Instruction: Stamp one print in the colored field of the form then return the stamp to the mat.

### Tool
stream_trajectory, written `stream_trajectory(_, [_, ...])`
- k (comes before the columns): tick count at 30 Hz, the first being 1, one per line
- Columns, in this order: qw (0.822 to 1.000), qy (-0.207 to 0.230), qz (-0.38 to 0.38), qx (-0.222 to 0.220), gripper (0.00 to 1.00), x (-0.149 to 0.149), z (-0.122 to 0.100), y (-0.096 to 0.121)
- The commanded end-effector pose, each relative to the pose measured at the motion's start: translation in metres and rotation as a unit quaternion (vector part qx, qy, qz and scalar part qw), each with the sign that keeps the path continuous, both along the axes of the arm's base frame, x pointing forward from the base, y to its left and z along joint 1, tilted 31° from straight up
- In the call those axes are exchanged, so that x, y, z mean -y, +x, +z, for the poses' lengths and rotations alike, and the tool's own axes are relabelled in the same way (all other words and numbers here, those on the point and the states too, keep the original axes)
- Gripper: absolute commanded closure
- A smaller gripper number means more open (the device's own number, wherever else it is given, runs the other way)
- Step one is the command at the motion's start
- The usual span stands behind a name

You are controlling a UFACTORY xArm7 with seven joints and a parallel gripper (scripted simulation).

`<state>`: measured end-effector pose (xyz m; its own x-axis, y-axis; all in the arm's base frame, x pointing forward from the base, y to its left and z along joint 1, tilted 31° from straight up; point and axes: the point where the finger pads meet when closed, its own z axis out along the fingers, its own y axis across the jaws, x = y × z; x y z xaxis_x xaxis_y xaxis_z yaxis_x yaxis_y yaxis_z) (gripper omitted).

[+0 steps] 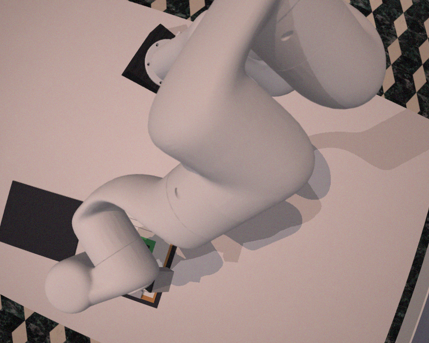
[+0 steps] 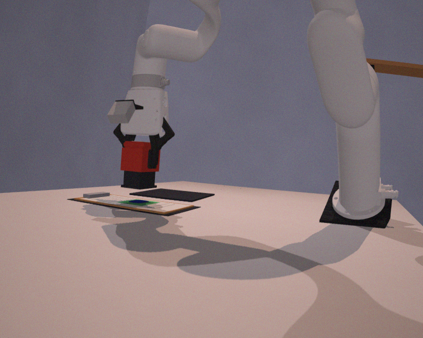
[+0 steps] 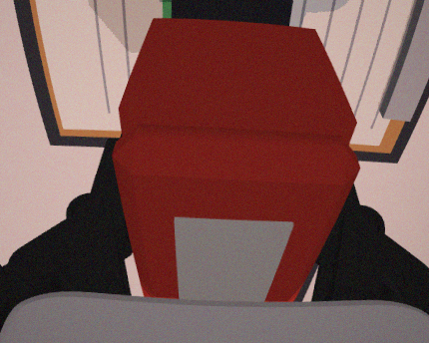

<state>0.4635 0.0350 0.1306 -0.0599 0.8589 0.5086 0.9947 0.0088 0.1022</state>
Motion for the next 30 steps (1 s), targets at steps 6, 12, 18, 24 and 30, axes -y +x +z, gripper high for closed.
stream_trajectory(6, [1.000, 0.000, 0.000, 0.001, 0.65, 0.006, 0.009, 0.000])
stream_trajectory(12, [1.000, 0.000, 0.019, 0.015, 0.65, 0.057, -0.015, 0.025])
stream_trajectory(18, [0.995, -0.008, 0.082, 0.051, 0.65, 0.118, -0.051, 0.026])
stream_trajectory(24, [0.995, -0.009, 0.089, 0.054, 0.65, 0.177, -0.088, 0.029])
stream_trajectory(30, [0.995, -0.009, 0.089, 0.054, 0.65, 0.230, -0.122, 0.040])
